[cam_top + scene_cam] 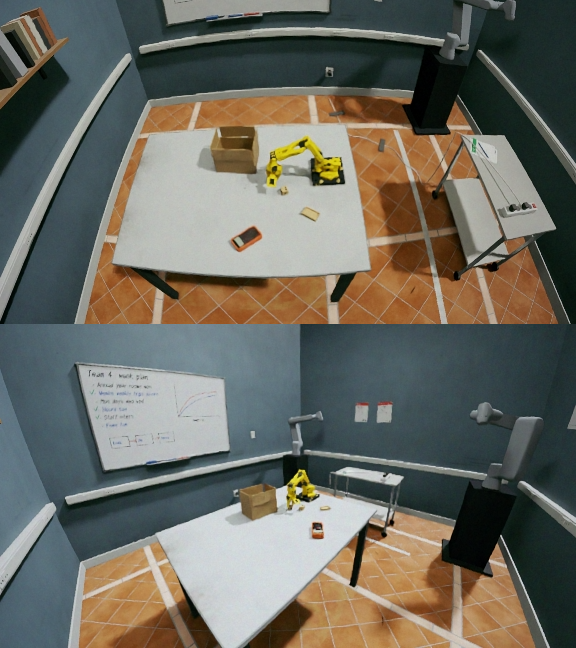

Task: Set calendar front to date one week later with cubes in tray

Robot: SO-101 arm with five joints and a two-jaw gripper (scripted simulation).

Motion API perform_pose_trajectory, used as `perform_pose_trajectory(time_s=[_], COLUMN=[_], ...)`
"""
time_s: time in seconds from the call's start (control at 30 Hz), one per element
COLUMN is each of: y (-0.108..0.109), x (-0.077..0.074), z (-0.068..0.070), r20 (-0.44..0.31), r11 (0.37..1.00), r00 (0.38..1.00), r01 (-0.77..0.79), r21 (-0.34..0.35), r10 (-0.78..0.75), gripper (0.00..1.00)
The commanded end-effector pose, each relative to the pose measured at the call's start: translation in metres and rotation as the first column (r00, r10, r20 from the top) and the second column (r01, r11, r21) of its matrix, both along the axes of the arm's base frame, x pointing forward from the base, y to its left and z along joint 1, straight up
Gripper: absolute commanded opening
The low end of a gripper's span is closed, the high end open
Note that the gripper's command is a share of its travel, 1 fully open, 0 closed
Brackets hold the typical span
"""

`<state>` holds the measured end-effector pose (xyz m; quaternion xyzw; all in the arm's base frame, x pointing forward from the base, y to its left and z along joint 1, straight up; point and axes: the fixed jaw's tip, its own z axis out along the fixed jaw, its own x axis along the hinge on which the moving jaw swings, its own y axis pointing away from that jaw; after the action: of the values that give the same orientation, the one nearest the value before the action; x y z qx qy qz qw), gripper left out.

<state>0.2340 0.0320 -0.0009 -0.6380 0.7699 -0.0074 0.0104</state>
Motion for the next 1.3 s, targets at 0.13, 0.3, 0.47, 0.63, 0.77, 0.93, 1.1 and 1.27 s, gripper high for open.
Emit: perform_pose_trajectory(time_s=[0.13,0.3,0.47,0.63,0.77,0.93,1.1,1.27], y=[0.0020,0.0020,0.0020,0.0020,0.0020,0.0020,0.0020,0.0020], x=[-0.0044,-0.0044,-0.0044,-0.0044,-0.0044,-0.0044,-0.0044,-0.0044], z=[-0.0054,-0.0054,-0.0054,-0.0054,-0.0054,-0.0054,-0.0054,-0.0054], r20=[-0.023,-0.023,-0.023,-0.023,-0.023,-0.023,-0.023,-0.023], r11=[1.000,1.000,1.000,1.000,1.000,1.000,1.000,1.000], r00=[1.000,1.000,1.000,1.000,1.000,1.000,1.000,1.000], r01=[-0.020,-0.020,-0.020,-0.020,-0.020,-0.020,-0.020,-0.020], r21=[-0.002,-0.002,-0.002,-0.002,-0.002,-0.002,-0.002,-0.002], r10=[0.020,0.020,0.020,0.020,0.020,0.020,0.020,0.020], gripper=[0.08,0.16,0.17,0.18,0.20,0.25,0.29,0.33])
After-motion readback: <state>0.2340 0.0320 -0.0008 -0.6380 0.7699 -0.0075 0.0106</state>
